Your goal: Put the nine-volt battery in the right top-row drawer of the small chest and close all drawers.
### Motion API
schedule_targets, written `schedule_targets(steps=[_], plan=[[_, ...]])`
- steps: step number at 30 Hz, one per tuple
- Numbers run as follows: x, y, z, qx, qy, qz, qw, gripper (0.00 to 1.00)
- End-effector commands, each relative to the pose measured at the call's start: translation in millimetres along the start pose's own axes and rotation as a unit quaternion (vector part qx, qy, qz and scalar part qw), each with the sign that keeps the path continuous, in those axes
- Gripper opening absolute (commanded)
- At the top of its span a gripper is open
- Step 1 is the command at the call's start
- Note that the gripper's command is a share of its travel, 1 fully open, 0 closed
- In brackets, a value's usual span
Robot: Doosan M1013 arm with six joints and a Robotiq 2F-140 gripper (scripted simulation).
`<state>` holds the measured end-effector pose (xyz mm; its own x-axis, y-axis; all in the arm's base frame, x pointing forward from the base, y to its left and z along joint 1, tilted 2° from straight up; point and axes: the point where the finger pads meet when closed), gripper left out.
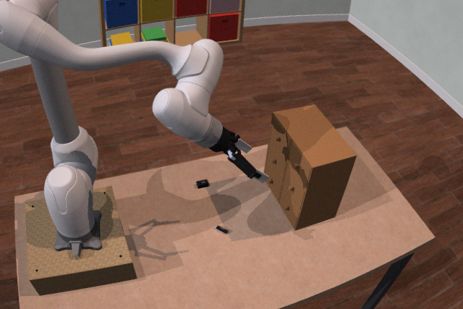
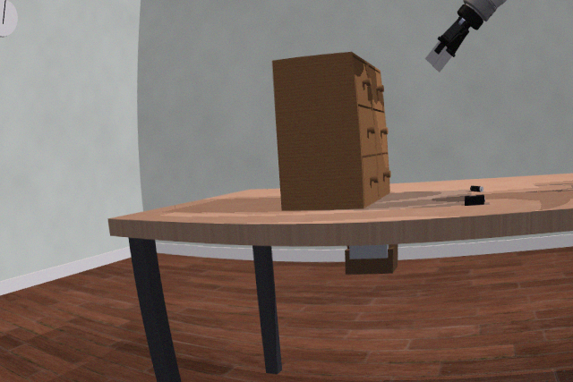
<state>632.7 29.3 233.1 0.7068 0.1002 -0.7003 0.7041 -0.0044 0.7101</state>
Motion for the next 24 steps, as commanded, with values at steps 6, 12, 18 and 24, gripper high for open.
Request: schedule_targets(steps=[6, 12, 18, 24], plan=[[8.6, 0.4, -2.7, -0.002, 0.028, 0.05, 0.998, 1.0], [13.9, 0.2, -2.8, -0.001, 0.03, 0.072, 0.997, 1.0], [19.3, 0.3, -2.8, -0.001, 0.032, 0.095, 0.995, 1.0], [23.2, 0.3, -3.0, -0.001, 0.033, 0.111, 0.993, 1.0]])
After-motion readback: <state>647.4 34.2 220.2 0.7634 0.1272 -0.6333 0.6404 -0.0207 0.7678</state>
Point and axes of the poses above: the point where the finger pads meet when closed, its own x axis out along the fingers, its own z axis across the jaws, y = z × x, and after that the axes turned 5 degrees about x, right-handed
